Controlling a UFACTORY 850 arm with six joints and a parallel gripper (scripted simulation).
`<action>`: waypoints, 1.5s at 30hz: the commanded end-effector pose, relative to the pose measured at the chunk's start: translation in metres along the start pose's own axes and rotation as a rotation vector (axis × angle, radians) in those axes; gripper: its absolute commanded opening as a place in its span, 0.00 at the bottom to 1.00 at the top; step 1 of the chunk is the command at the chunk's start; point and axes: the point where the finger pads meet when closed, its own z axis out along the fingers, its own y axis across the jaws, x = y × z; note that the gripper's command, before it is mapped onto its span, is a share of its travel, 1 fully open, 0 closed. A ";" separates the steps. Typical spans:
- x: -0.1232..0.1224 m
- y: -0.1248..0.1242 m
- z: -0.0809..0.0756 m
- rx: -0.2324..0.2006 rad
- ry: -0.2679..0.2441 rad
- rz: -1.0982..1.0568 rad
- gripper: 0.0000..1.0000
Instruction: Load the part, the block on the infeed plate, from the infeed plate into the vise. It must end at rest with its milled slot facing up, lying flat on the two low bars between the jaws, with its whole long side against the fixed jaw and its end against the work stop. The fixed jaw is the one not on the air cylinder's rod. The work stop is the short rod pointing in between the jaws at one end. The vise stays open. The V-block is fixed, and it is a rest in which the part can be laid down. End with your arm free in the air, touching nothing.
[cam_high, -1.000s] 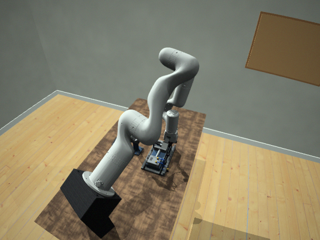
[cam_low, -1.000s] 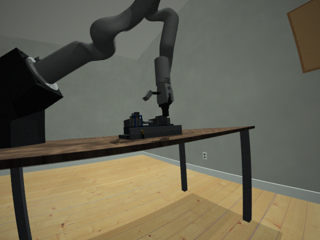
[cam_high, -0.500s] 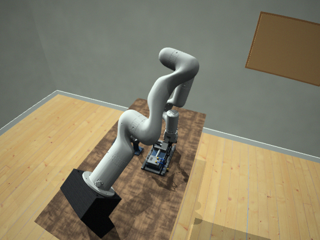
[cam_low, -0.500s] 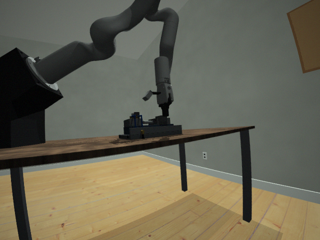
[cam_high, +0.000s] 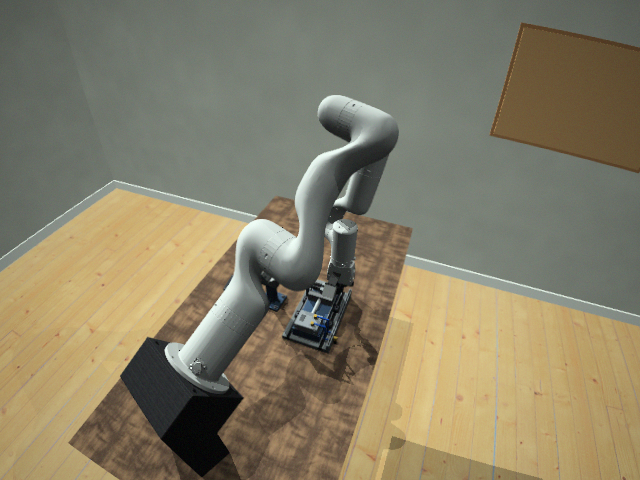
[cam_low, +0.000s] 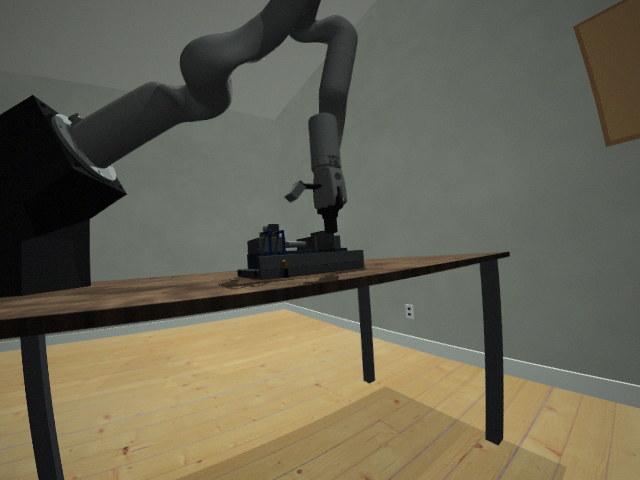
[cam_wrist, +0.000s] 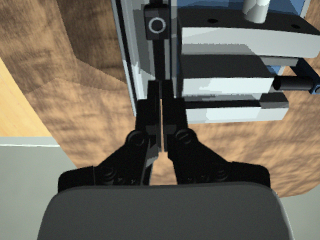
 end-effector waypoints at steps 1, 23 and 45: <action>0.000 0.000 0.000 0.000 -0.001 0.000 0.00; 0.000 0.003 0.000 0.000 -0.001 0.000 0.00; 0.000 0.008 0.000 0.000 -0.001 0.000 0.00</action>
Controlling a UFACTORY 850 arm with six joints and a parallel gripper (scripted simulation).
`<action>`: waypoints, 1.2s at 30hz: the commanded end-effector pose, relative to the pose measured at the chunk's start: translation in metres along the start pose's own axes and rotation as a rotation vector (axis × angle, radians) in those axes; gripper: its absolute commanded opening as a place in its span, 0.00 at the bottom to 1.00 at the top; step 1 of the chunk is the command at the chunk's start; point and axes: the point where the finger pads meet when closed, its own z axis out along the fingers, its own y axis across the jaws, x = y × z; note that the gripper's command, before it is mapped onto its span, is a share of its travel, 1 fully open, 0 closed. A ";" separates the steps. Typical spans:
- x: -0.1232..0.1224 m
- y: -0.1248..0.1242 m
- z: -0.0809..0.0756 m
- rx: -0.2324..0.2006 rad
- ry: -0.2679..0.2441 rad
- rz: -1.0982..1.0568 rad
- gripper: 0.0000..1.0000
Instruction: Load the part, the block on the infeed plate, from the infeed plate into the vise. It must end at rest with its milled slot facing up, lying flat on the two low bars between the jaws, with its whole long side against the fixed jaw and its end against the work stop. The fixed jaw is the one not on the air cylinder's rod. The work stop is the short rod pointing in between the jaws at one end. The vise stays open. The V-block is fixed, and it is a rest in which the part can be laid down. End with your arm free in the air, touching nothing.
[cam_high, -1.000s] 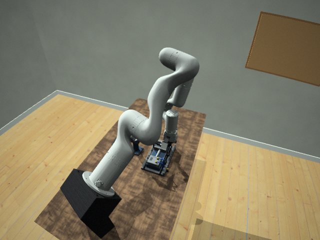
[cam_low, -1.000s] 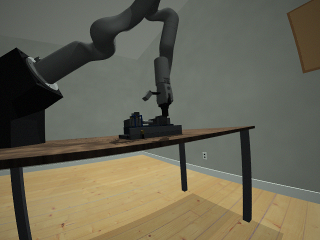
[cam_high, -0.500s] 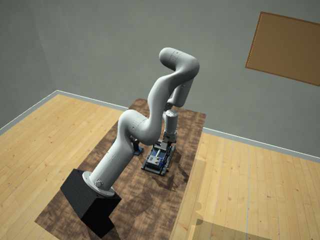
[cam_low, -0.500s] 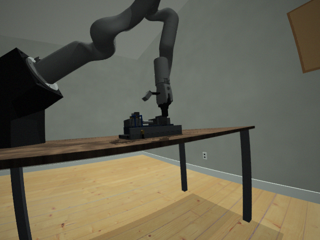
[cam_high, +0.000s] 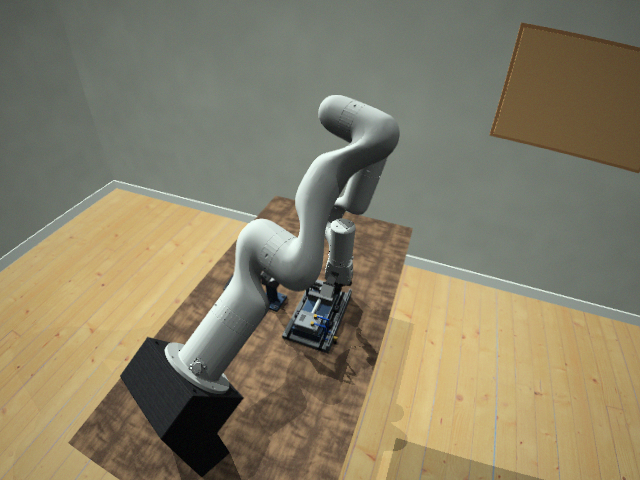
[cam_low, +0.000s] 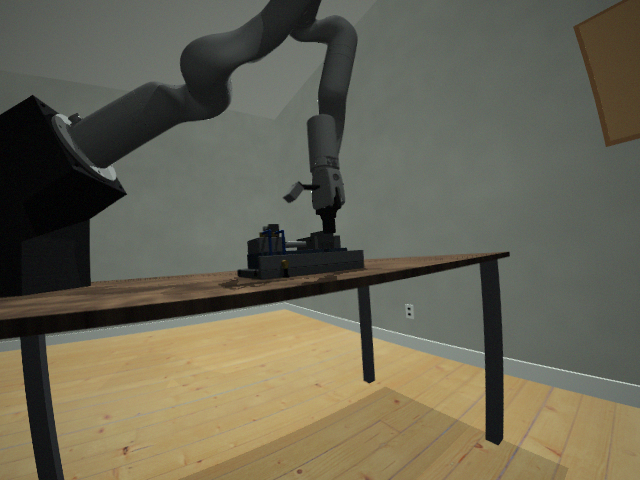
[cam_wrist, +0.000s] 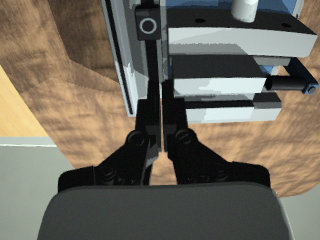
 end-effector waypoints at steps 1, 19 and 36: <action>0.000 0.001 0.000 0.000 -0.001 0.000 0.00; 0.000 0.006 0.000 0.000 -0.001 0.000 0.00; 0.000 0.010 0.000 0.000 -0.001 0.000 0.00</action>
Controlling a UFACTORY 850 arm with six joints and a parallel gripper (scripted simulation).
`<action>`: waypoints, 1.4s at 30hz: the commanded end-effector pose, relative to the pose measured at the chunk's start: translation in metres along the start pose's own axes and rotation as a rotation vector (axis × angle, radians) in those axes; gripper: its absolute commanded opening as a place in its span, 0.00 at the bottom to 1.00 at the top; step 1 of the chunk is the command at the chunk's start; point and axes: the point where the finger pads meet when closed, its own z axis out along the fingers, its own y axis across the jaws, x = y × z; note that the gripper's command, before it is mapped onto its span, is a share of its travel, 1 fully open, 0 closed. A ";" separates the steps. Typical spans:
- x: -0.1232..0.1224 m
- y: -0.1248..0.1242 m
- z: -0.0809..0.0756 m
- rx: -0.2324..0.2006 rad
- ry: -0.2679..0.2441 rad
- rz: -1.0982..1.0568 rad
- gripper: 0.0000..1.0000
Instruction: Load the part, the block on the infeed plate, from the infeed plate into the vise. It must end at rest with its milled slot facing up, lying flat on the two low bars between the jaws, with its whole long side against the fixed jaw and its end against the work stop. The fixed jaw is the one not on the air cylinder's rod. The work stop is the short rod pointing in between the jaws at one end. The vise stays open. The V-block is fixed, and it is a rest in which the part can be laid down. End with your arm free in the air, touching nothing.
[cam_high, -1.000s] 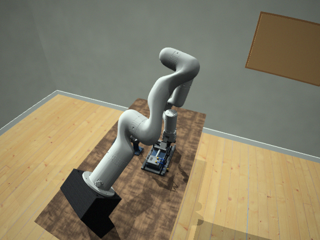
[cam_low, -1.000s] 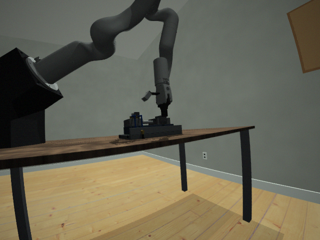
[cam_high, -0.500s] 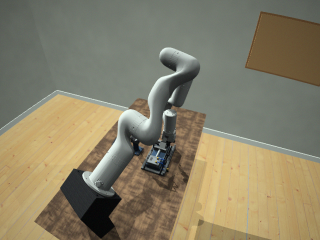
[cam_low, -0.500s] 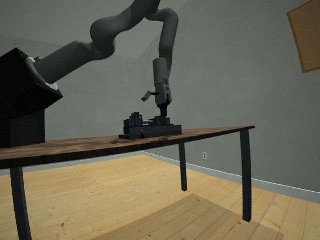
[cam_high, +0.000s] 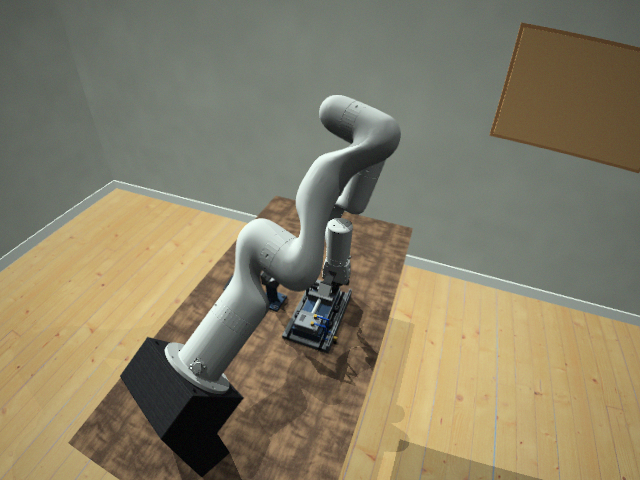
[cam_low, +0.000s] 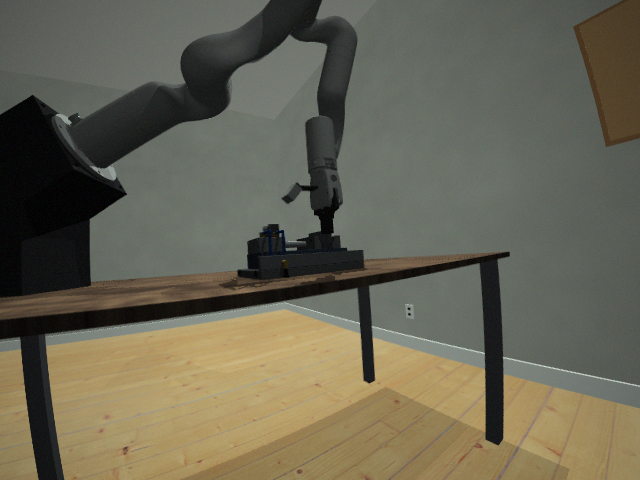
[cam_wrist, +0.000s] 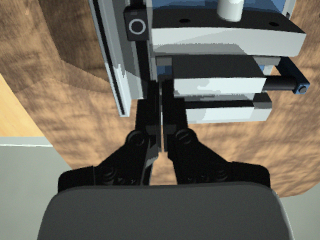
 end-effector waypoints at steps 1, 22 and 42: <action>0.000 0.001 0.000 0.000 -0.001 0.000 0.00; 0.000 0.006 0.000 0.000 -0.001 0.000 0.00; 0.000 0.009 0.000 0.000 -0.001 0.000 0.00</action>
